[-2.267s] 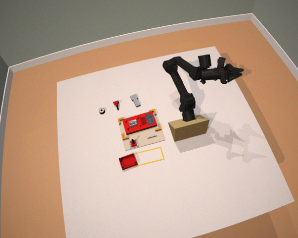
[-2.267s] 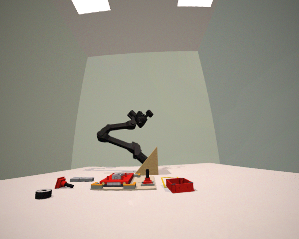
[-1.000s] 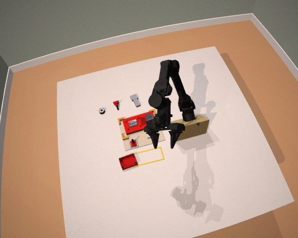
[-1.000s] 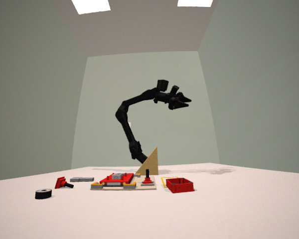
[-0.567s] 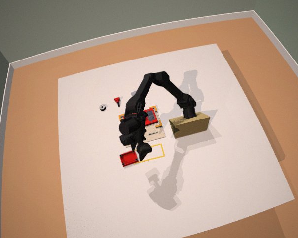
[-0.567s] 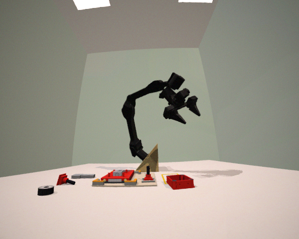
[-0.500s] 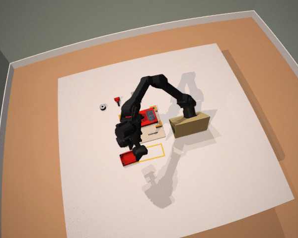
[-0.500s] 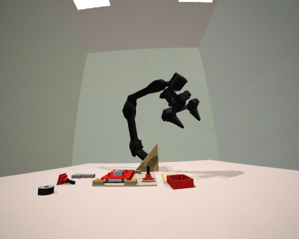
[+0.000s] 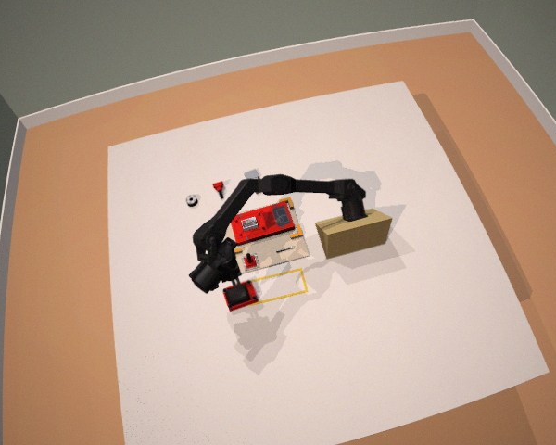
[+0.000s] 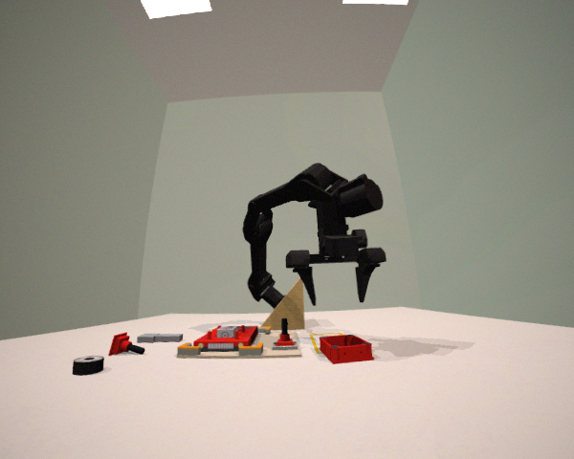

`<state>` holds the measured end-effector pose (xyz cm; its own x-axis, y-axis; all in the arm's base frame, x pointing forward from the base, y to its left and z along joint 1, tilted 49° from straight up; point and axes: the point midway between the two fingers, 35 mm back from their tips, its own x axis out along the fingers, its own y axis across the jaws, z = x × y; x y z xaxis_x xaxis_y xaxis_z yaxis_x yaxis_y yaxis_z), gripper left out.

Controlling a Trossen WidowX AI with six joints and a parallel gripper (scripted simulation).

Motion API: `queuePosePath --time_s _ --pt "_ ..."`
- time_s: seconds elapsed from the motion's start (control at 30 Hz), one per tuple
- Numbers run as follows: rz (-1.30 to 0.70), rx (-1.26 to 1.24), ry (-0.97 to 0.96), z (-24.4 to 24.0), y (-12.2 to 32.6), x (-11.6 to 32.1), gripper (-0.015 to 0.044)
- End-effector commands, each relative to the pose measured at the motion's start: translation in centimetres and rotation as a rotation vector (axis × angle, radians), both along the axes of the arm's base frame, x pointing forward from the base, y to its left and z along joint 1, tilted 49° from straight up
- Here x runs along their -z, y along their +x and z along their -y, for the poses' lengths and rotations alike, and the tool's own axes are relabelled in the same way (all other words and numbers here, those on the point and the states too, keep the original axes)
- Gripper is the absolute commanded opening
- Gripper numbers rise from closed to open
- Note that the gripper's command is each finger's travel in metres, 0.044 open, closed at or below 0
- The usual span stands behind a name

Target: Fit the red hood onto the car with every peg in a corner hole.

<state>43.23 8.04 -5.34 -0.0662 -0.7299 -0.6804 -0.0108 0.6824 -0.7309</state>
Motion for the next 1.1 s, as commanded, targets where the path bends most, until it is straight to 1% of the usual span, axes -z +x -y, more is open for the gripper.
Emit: queuePosePath --time_s 0.0,1.07 --pt "0.001 -0.008 -0.011 -0.2 0.0 0.0 0.0440" --pt "0.001 -0.008 -0.012 1.6 0.0 1.9 0.0440"
